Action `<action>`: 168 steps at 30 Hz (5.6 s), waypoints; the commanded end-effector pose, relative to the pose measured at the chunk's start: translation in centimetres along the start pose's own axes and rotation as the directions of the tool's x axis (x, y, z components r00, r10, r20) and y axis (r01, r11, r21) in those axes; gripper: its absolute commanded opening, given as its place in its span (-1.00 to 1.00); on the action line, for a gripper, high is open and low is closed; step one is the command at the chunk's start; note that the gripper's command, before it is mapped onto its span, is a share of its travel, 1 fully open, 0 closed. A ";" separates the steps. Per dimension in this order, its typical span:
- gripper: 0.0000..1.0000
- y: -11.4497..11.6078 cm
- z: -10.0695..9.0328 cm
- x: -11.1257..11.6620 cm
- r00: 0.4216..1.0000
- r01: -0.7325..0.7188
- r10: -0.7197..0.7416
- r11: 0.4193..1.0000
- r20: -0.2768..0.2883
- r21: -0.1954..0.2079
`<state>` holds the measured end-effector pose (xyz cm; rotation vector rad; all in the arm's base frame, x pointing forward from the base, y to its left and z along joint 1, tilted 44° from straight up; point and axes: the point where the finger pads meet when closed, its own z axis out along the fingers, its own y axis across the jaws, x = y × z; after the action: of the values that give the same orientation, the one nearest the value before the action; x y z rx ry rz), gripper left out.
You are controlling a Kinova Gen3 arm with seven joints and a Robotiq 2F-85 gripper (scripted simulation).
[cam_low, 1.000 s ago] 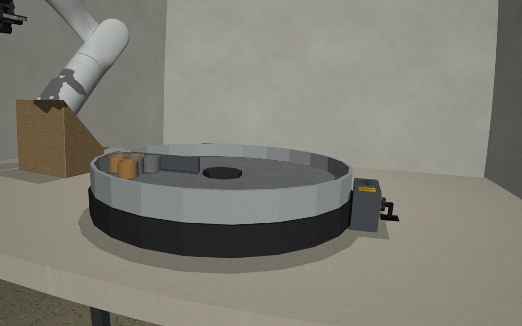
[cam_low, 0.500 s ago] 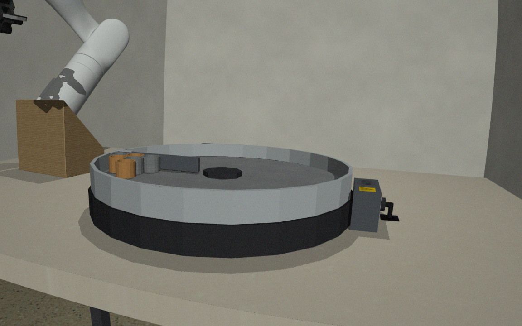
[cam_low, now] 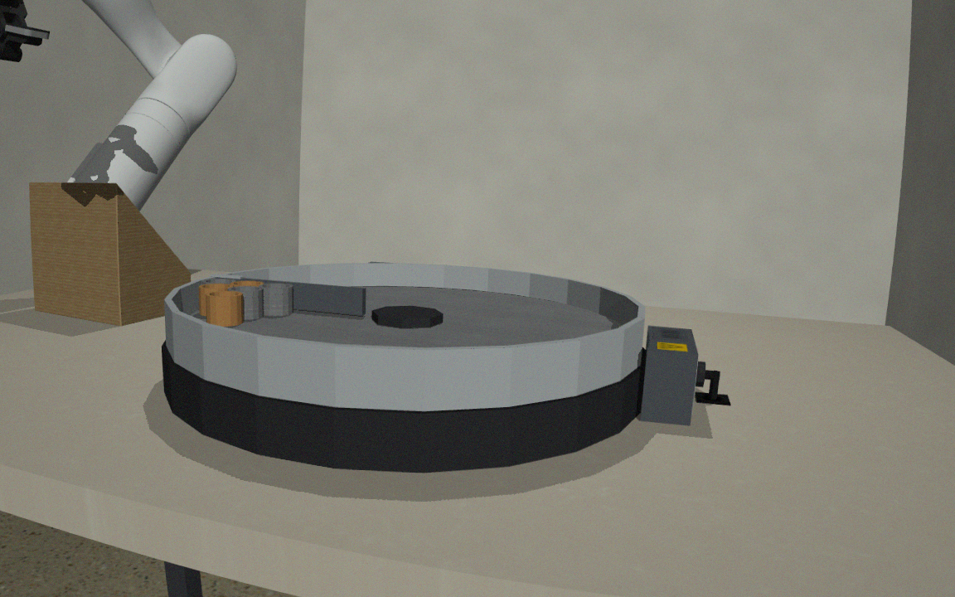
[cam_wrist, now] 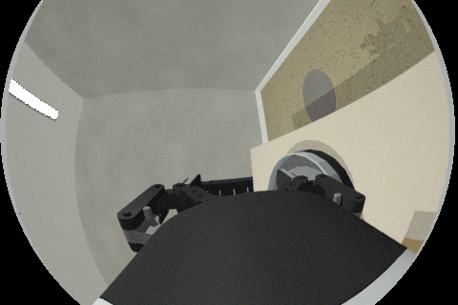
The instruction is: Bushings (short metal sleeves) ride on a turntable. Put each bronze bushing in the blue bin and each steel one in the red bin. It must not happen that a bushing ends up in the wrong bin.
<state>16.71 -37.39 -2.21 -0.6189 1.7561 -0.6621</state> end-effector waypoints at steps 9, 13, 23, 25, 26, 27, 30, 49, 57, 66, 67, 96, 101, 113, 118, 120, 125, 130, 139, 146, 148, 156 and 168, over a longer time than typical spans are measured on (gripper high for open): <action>1.00 -0.1 0.0 0.0 1.000 0.001 -0.001 1.000 0.000 0.000; 1.00 -0.1 0.0 0.0 1.000 0.001 -0.001 1.000 0.000 0.000; 1.00 -0.1 0.0 0.0 1.000 0.001 -0.001 1.000 0.000 0.000; 1.00 -0.1 0.0 0.0 1.000 0.001 -0.001 1.000 0.000 0.000; 1.00 -0.1 0.0 0.0 1.000 0.001 -0.001 1.000 0.000 0.000; 1.00 -0.1 0.0 0.0 1.000 0.001 -0.001 1.000 0.000 0.000; 1.00 -0.1 0.0 0.0 1.000 0.001 -0.001 1.000 0.000 0.000; 1.00 -0.1 0.0 0.0 1.000 0.001 -0.001 1.000 0.000 0.000; 1.00 -0.1 0.0 0.0 1.000 0.001 -0.001 1.000 0.000 0.000; 1.00 -0.1 0.0 0.0 1.000 0.001 -0.001 1.000 0.000 0.000; 1.00 -0.1 0.0 0.0 1.000 0.001 -0.001 1.000 0.000 0.000; 1.00 -0.1 0.0 0.0 1.000 0.001 -0.001 1.000 0.000 0.000; 1.00 -0.1 0.0 0.0 1.000 0.001 -0.001 1.000 0.000 0.000; 1.00 -1.5 1.6 -5.4 1.000 0.001 -0.001 1.000 0.000 0.000; 1.00 -2.6 2.8 -9.7 1.000 0.001 -0.001 1.000 0.000 0.000; 1.00 -2.8 3.1 -10.8 1.000 0.001 -0.001 1.000 0.000 0.000; 1.00 -3.1 3.4 -11.9 1.000 0.001 -0.001 1.000 0.000 0.000; 1.00 -4.2 4.7 -16.2 1.000 0.001 -0.001 1.000 0.000 0.000; 1.00 -5.6 6.3 -21.6 1.000 0.001 -0.001 1.000 0.000 0.000; 1.00 -6.7 7.5 -26.0 1.000 0.001 -0.001 1.000 0.000 0.000; 1.00 -7.0 7.8 -27.0 1.000 0.001 -0.001 1.000 0.000 0.000; 1.00 -8.1 9.1 -31.4 1.000 0.001 -0.001 1.000 0.000 0.000; 1.00 -9.7 11.0 -37.9 1.000 0.001 -0.001 1.000 0.000 0.000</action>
<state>37.36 -19.97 26.90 -0.6524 1.7302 -0.5089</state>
